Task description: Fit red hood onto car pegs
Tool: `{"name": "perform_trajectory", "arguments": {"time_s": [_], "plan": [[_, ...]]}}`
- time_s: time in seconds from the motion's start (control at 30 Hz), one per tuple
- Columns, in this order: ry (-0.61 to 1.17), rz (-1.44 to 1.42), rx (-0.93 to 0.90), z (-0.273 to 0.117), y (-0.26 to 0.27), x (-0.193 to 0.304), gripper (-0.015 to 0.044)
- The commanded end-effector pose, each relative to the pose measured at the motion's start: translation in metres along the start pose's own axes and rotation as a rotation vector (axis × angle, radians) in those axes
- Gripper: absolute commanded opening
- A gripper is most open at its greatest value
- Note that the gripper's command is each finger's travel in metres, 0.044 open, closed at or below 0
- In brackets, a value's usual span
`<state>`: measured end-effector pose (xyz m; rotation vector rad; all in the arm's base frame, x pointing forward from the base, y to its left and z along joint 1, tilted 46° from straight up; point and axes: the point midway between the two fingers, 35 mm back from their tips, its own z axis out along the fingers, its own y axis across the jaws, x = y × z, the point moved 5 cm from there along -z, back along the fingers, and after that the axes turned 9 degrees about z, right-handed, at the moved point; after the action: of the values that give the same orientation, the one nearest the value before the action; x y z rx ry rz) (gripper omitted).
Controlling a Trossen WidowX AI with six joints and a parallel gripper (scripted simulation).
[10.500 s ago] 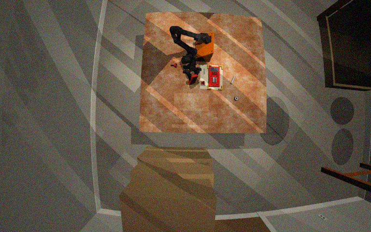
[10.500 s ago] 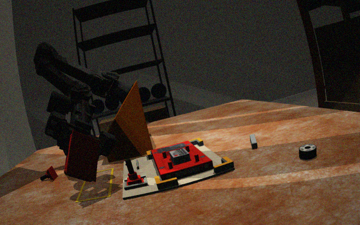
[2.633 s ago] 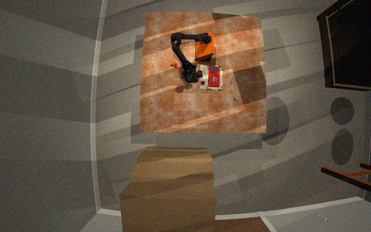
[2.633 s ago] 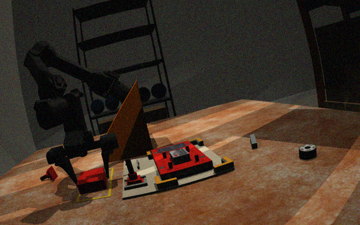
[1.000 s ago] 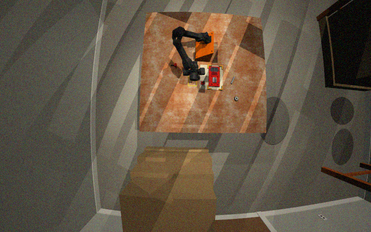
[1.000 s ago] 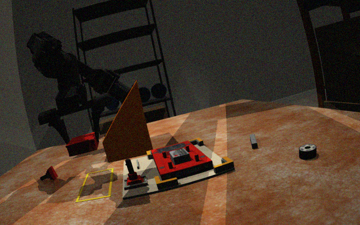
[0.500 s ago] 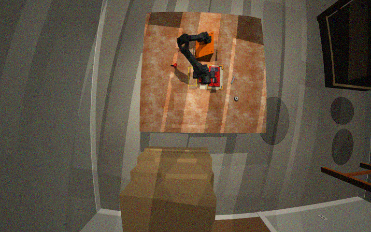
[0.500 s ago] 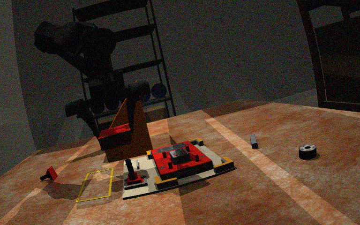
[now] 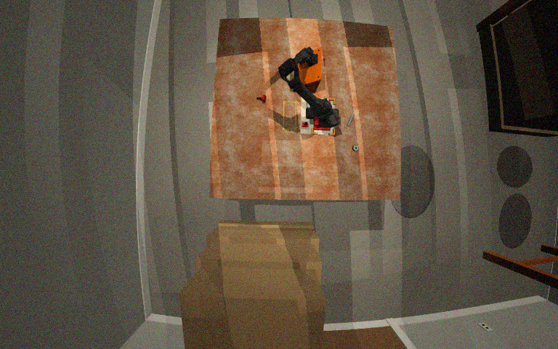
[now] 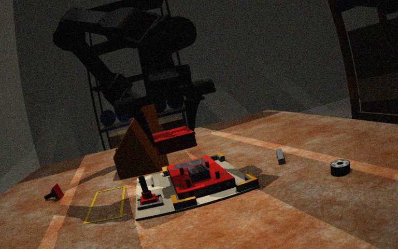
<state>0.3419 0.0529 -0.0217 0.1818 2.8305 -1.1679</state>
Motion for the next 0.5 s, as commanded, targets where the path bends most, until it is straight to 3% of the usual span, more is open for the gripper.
{"name": "perform_trajectory", "arguments": {"time_s": [0.0, 0.27, 0.47], "plan": [[-0.004, 0.012, 0.001, -0.001, 0.022, 0.006, 0.0], [-0.005, 0.019, 0.007, 0.002, 0.034, 0.011, 0.0], [-0.006, 0.019, 0.008, 0.032, 0.034, 0.01, 0.0]]}}
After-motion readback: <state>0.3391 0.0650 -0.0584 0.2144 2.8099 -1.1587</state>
